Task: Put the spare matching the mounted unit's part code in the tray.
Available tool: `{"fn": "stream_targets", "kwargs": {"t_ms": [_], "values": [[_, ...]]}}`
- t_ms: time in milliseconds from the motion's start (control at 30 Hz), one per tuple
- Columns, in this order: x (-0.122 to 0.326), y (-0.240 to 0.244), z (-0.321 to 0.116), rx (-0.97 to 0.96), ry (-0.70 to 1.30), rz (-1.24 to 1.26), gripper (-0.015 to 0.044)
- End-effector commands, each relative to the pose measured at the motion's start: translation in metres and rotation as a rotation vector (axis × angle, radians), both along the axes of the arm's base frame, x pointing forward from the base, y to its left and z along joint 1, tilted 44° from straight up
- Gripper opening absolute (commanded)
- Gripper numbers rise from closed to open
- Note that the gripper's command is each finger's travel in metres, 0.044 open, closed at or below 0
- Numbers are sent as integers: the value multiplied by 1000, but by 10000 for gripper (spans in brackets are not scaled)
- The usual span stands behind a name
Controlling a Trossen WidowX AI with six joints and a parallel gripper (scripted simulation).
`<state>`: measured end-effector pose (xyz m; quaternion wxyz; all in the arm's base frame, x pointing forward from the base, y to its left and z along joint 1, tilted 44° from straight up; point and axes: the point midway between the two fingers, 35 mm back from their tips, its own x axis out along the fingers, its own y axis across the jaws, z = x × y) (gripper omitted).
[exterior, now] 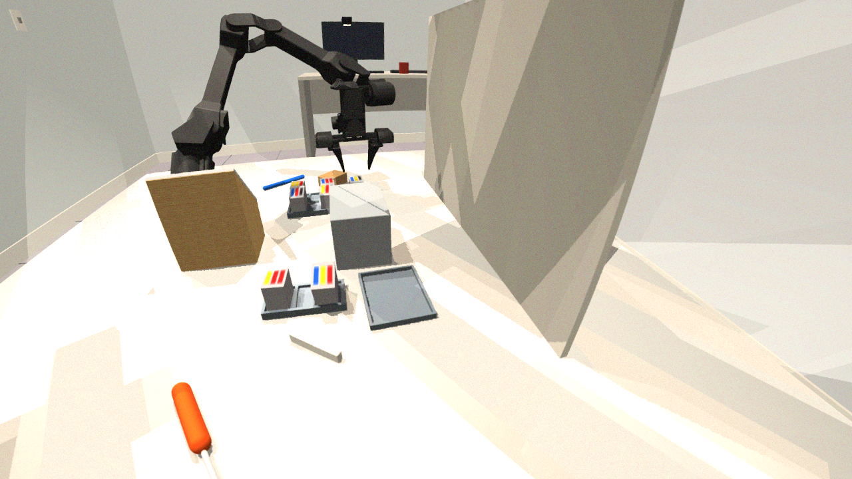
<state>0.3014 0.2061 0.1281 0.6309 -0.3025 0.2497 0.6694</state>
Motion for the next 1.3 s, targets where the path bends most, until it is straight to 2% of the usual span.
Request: {"fn": "stream_targets", "kwargs": {"t_ms": [0,1233,1267], "values": [[0,5,-8,-5,6,-3,300],[-4,38,-42,0,6,-4,300],[-4,38,-40,2,6,0,274]]}}
